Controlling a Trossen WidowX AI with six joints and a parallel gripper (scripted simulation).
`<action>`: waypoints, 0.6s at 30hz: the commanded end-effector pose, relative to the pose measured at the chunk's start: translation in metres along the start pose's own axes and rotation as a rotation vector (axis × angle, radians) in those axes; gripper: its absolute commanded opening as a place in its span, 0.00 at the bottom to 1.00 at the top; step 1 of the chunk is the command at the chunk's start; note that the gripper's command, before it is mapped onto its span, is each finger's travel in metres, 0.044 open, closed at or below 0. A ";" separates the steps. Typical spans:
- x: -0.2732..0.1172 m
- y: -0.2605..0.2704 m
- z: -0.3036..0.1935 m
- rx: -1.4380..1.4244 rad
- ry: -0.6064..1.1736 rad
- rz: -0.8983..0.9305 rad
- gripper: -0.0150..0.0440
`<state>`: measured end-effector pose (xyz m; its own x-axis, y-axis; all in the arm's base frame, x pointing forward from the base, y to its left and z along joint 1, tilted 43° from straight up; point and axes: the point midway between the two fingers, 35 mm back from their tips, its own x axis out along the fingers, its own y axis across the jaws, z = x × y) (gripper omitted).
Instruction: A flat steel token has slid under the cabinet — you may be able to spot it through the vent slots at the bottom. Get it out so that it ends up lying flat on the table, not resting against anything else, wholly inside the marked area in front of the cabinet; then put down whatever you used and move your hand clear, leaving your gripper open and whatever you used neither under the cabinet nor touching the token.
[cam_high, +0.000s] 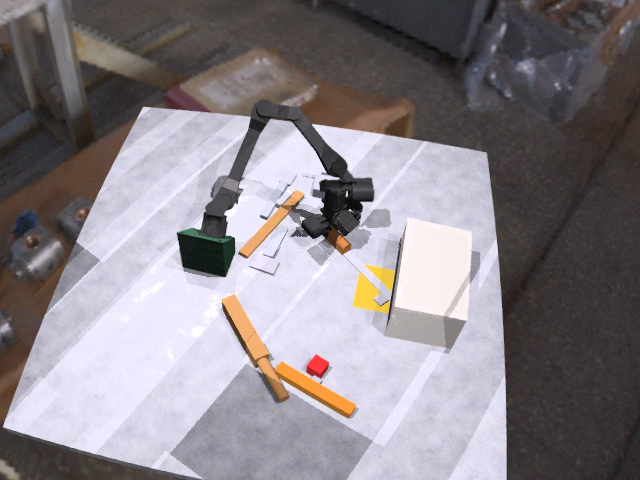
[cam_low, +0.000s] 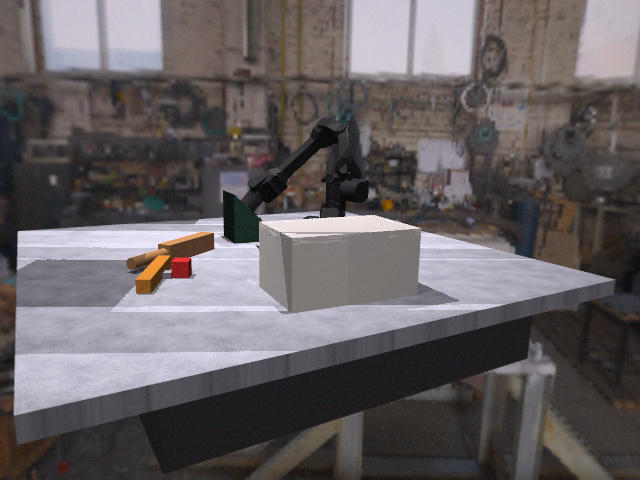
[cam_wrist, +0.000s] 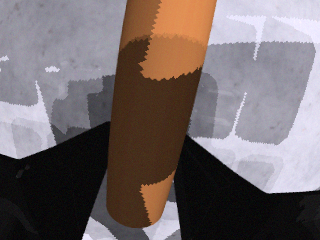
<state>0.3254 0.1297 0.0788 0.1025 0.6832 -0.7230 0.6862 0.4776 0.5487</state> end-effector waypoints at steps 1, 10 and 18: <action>0.001 0.000 -0.009 0.001 0.004 -0.002 0.25; 0.001 0.000 -0.022 0.001 0.004 -0.002 0.25; 0.001 0.002 -0.034 0.002 0.005 -0.001 0.25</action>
<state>0.3080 0.1449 0.0908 0.1024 0.6836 -0.7227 0.6870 0.4768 0.5484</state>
